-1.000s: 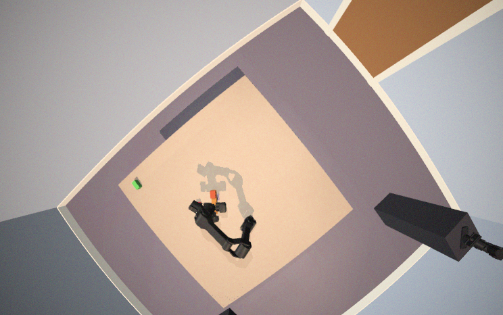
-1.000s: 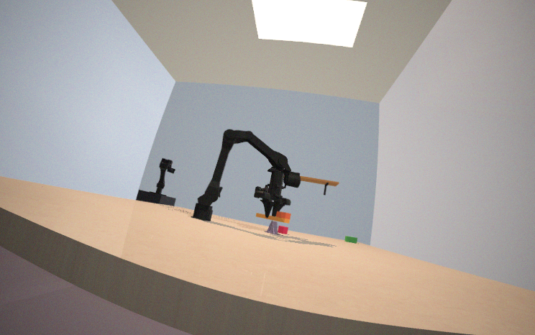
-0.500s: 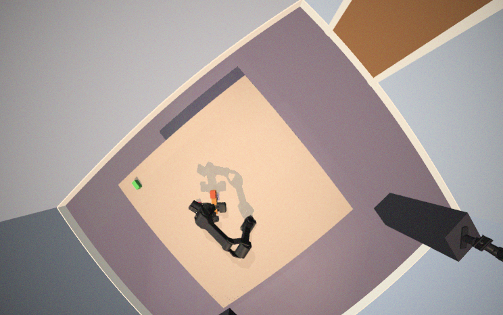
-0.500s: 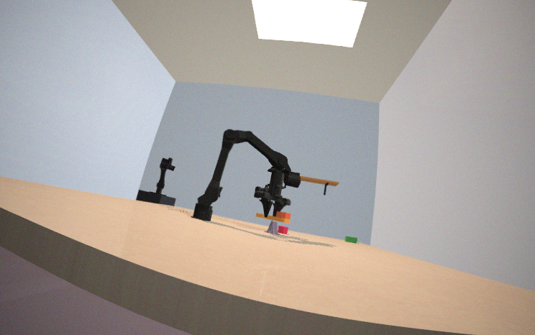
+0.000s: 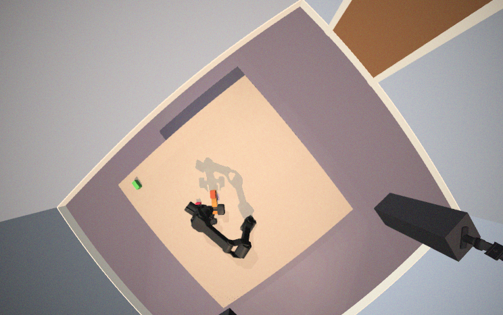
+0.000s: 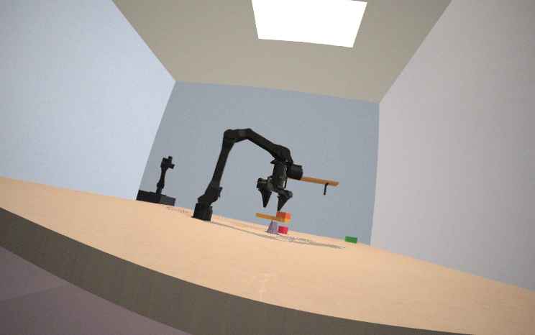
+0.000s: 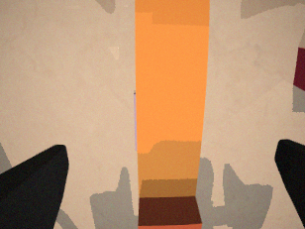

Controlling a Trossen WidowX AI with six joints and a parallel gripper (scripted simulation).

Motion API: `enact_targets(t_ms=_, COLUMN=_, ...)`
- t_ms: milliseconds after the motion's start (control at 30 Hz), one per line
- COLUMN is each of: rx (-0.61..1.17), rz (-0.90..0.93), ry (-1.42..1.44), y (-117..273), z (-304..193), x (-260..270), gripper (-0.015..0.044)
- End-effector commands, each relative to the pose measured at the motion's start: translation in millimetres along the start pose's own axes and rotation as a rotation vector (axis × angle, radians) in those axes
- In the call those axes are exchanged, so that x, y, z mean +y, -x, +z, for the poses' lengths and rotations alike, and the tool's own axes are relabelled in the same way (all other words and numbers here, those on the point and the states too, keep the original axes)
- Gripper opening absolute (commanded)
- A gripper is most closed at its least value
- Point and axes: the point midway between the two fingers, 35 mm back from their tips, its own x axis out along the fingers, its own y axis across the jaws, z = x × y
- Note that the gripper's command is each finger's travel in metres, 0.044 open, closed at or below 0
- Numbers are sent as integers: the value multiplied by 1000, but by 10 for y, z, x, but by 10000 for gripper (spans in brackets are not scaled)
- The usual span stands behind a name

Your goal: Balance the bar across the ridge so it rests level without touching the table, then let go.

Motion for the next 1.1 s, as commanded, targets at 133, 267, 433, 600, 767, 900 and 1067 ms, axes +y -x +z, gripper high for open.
enact_targets(t_ms=133, rx=9, rz=-13, ry=-1, y=599, z=14, x=22, gripper=440)
enact_targets(t_ms=267, rx=9, rz=-13, ry=-1, y=599, z=14, x=22, gripper=440)
enact_targets(t_ms=433, rx=9, rz=-13, ry=-1, y=599, z=14, x=22, gripper=440)
enact_targets(t_ms=600, rx=9, rz=-13, ry=-1, y=599, z=14, x=22, gripper=440)
enact_targets(t_ms=767, rx=9, rz=-13, ry=-1, y=599, z=14, x=22, gripper=440)
enact_targets(t_ms=900, rx=9, rz=-13, ry=-1, y=599, z=14, x=22, gripper=440)
enact_targets(t_ms=1067, rx=9, rz=-13, ry=-1, y=599, z=14, x=22, gripper=440)
